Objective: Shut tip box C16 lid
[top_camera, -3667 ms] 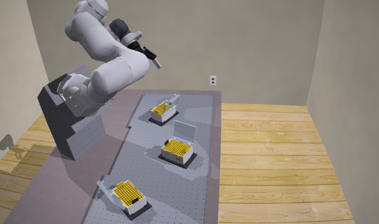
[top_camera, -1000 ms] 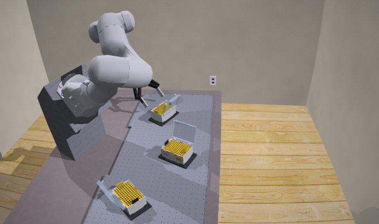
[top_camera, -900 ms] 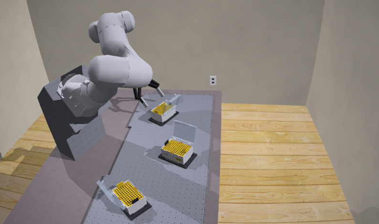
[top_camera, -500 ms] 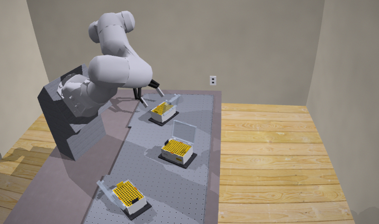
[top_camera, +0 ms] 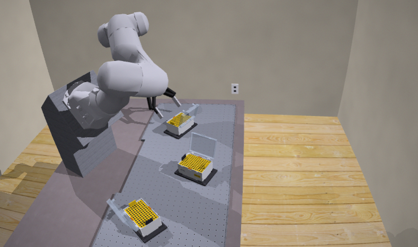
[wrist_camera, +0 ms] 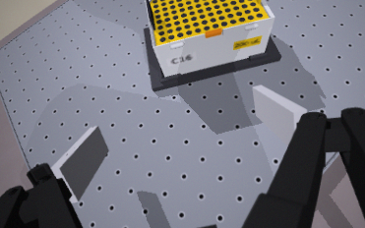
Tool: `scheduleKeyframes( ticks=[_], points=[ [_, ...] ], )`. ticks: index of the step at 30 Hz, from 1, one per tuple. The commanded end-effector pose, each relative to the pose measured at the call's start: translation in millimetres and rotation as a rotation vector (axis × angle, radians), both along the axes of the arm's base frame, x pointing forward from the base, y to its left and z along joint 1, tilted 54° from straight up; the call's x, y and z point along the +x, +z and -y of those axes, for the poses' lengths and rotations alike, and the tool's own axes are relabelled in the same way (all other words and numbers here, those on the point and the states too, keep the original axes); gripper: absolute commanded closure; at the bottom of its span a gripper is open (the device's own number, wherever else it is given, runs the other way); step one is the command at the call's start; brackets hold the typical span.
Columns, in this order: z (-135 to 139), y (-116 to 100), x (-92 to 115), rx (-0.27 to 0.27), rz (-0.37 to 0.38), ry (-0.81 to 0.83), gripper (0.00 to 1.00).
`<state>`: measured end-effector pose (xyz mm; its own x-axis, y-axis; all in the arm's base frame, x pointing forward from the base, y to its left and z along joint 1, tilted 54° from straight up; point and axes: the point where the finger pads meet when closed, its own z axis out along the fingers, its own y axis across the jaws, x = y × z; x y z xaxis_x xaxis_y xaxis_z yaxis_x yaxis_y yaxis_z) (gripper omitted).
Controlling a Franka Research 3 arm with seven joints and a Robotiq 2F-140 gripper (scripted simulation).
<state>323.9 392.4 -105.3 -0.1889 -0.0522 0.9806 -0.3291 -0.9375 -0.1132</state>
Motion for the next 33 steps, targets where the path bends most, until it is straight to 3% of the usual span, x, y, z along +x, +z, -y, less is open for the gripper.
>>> scheduleKeyframes(
  ticks=[1, 24, 33],
  points=[
    [-1.1, -1.6, -0.2, 0.004, -0.001, 0.005, 0.00],
    [-1.1, -1.6, -0.2, 0.004, -0.001, 0.005, 0.00],
    [-10.1, 24.5, -35.7, 0.004, -0.001, 0.005, 0.00]
  ],
)
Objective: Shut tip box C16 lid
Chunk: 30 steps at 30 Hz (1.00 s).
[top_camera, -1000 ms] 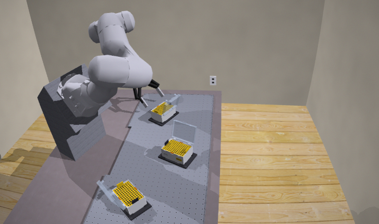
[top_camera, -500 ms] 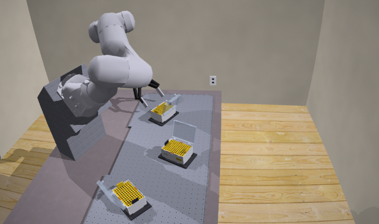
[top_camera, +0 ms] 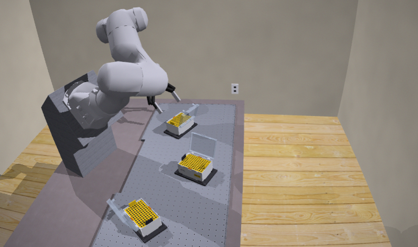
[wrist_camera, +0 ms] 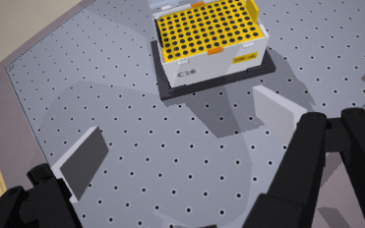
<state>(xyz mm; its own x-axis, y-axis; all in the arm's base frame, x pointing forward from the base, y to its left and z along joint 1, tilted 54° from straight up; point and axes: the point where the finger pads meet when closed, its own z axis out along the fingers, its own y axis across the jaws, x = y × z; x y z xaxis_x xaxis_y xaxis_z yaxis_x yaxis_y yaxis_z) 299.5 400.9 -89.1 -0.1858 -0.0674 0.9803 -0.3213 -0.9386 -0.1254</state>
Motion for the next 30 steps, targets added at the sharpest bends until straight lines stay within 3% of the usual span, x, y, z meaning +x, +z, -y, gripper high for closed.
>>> scheduleKeyframes(
  ticks=[1, 30],
  points=[
    [-1.7, 8.3, -11.3, -0.010, 0.001, -0.003, 0.00],
    [-26.7, 81.1, -109.8, -0.010, 0.001, -0.003, 0.00]
  ],
)
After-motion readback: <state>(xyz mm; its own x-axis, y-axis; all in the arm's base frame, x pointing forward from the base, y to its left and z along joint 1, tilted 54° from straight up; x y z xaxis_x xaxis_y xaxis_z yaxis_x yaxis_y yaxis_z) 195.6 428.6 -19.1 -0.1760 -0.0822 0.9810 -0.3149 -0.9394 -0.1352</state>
